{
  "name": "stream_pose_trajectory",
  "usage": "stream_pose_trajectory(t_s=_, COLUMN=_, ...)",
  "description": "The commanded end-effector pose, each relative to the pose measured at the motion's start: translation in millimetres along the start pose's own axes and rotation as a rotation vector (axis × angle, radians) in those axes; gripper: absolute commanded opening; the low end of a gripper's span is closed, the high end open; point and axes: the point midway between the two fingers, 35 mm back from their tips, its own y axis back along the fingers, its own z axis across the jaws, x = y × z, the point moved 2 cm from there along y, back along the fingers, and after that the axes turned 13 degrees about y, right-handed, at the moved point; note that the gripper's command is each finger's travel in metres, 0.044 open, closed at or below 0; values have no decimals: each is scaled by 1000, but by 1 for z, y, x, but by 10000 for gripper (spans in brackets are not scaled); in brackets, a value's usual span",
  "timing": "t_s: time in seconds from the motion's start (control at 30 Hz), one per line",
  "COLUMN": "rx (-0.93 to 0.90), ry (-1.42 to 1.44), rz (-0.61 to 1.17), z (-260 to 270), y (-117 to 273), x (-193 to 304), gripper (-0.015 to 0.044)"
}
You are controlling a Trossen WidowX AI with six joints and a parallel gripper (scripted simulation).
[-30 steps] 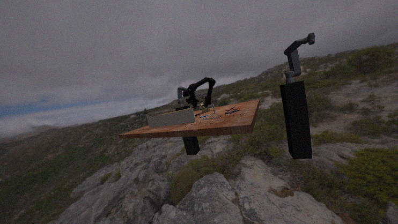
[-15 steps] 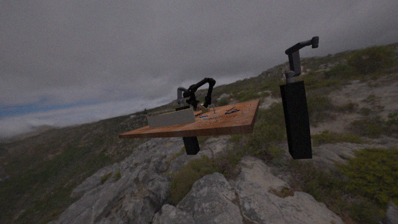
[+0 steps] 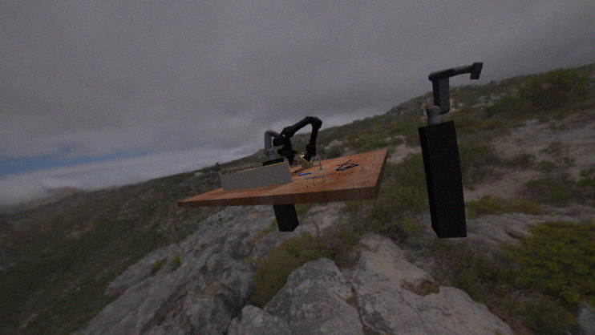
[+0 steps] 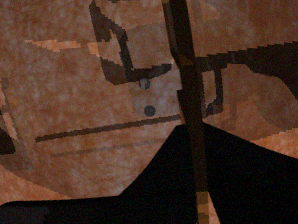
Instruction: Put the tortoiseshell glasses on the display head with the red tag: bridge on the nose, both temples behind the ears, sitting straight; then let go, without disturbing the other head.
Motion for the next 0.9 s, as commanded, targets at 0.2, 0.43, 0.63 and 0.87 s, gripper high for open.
stream_pose_trajectory(t_s=0.2, rx=-3, ry=-1, rz=1, z=16, y=-1, x=-4, gripper=0)
stream_pose_trajectory(t_s=0.43, rx=-4, ry=-1, rz=1, z=26, y=-1, x=-6, gripper=0)
stream_pose_trajectory(t_s=0.63, rx=-4, ry=0, rz=1, z=34, y=-1, x=-8, gripper=0)
stream_pose_trajectory(t_s=0.87, rx=-4, ry=0, rz=1, z=44, y=-1, x=-10, gripper=0)
